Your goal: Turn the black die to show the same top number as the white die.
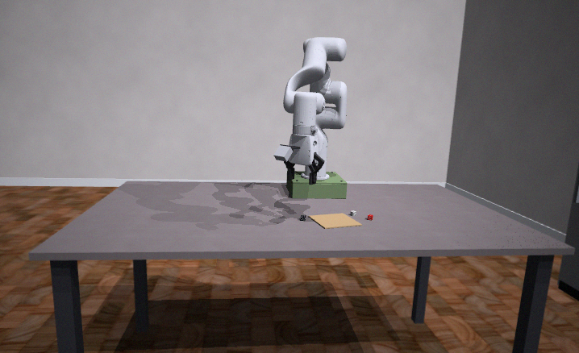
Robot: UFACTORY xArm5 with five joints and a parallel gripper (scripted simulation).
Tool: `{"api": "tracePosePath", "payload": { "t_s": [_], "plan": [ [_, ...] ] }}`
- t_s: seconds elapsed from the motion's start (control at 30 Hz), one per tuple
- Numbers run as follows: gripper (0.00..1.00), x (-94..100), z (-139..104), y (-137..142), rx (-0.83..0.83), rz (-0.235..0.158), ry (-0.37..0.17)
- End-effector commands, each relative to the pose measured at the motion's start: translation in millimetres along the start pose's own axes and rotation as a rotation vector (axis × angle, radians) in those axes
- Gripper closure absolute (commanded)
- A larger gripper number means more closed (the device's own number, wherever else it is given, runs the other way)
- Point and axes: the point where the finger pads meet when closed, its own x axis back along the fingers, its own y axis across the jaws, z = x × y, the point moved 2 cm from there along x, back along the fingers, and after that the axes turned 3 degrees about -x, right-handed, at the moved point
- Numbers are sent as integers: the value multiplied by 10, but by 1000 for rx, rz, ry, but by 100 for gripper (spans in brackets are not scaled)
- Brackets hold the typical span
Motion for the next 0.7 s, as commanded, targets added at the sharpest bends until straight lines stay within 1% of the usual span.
{"api": "tracePosePath", "payload": {
  "t_s": [0.0, 0.23, 0.33, 0.4, 0.67],
  "plan": [
    [0, -145, 11, -6, 0, 2, 3],
    [0, -739, 17, -3, 0, 2, 3],
    [0, -932, 19, -2, 0, 2, 3],
    [0, -1006, 20, -2, 0, 2, 3],
    [0, -1045, 20, -1, 0, 2, 3]
  ]
}}
